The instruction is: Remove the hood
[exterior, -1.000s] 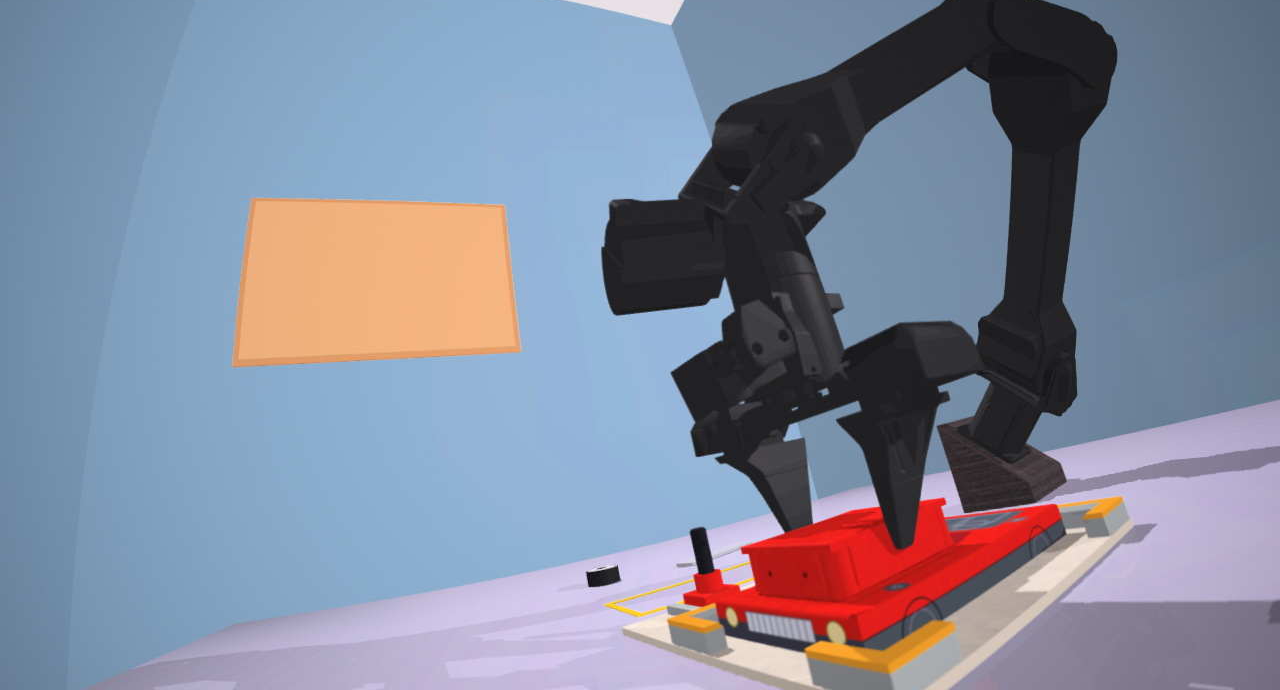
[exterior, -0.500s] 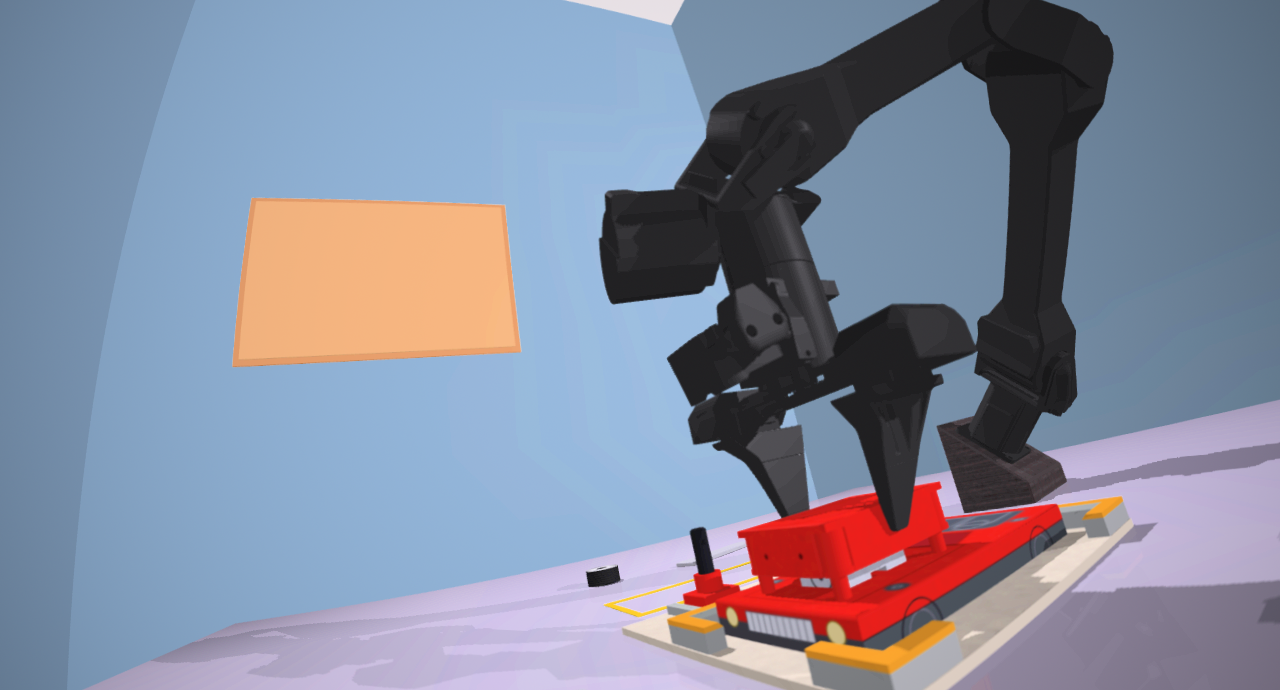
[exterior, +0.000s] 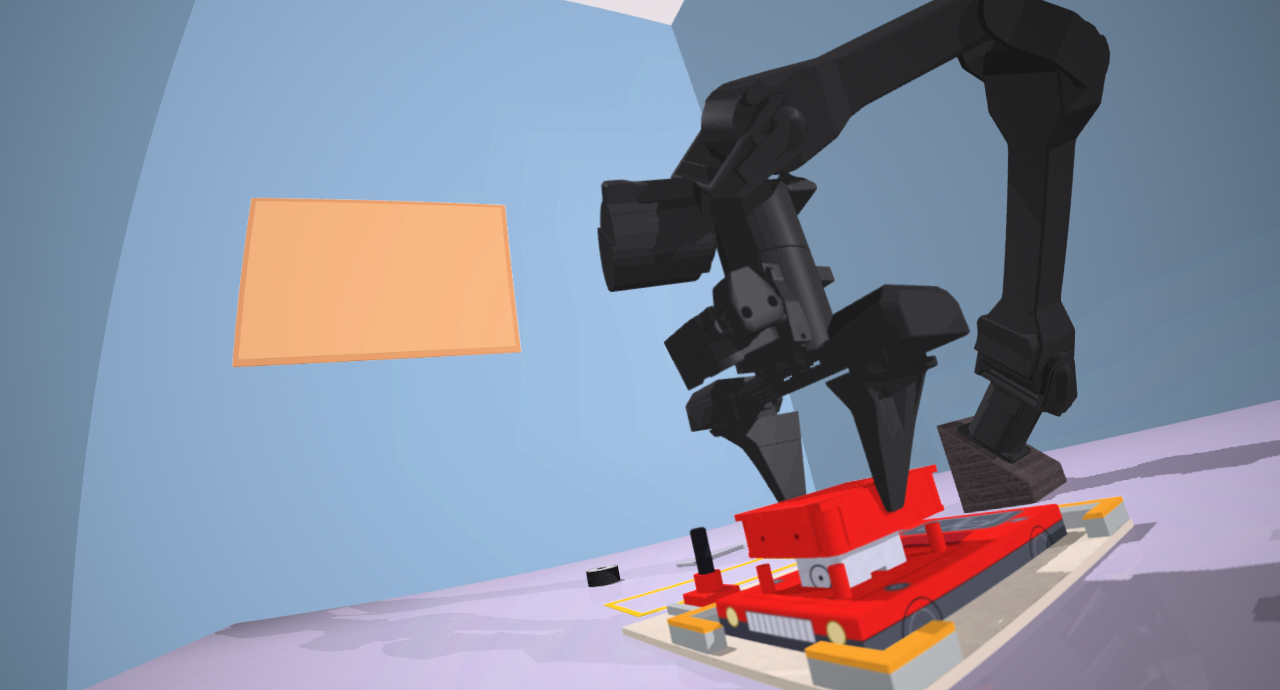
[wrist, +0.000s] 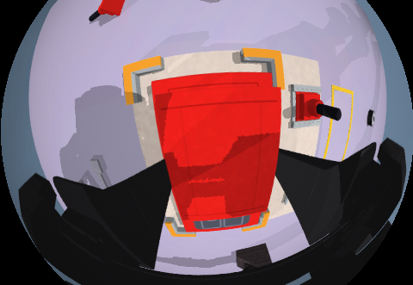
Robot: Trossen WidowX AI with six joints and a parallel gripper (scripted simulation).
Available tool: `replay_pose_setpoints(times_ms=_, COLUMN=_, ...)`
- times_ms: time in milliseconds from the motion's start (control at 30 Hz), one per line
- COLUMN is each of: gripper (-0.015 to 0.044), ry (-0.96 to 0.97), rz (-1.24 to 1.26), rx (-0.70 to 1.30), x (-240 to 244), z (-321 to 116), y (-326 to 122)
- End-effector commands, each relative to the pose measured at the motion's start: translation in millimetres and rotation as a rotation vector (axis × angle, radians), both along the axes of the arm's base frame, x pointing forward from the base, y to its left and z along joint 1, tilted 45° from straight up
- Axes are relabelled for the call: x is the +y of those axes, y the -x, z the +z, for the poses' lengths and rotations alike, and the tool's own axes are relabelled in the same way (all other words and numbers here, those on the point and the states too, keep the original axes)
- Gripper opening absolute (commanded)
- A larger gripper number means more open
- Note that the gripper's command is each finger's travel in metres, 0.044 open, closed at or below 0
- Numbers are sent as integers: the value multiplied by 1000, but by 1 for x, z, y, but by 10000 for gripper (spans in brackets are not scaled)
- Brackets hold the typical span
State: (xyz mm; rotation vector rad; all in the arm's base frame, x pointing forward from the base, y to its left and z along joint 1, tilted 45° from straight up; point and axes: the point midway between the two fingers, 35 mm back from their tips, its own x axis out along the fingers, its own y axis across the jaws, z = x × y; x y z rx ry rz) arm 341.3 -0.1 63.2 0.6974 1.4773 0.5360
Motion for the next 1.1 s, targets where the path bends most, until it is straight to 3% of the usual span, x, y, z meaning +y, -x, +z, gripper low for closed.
replay_pose_setpoints(times_ms=0, gripper=0, ry=6, rz=0, rx=-7, x=-4, z=3, y=-1)
replay_pose_setpoints(times_ms=600, gripper=0, ry=7, rz=0, rx=-6, x=-37, z=36, y=2)
replay_pose_setpoints(times_ms=1067, gripper=0, ry=28, rz=-8, rx=-4, x=-96, z=-22, y=7)
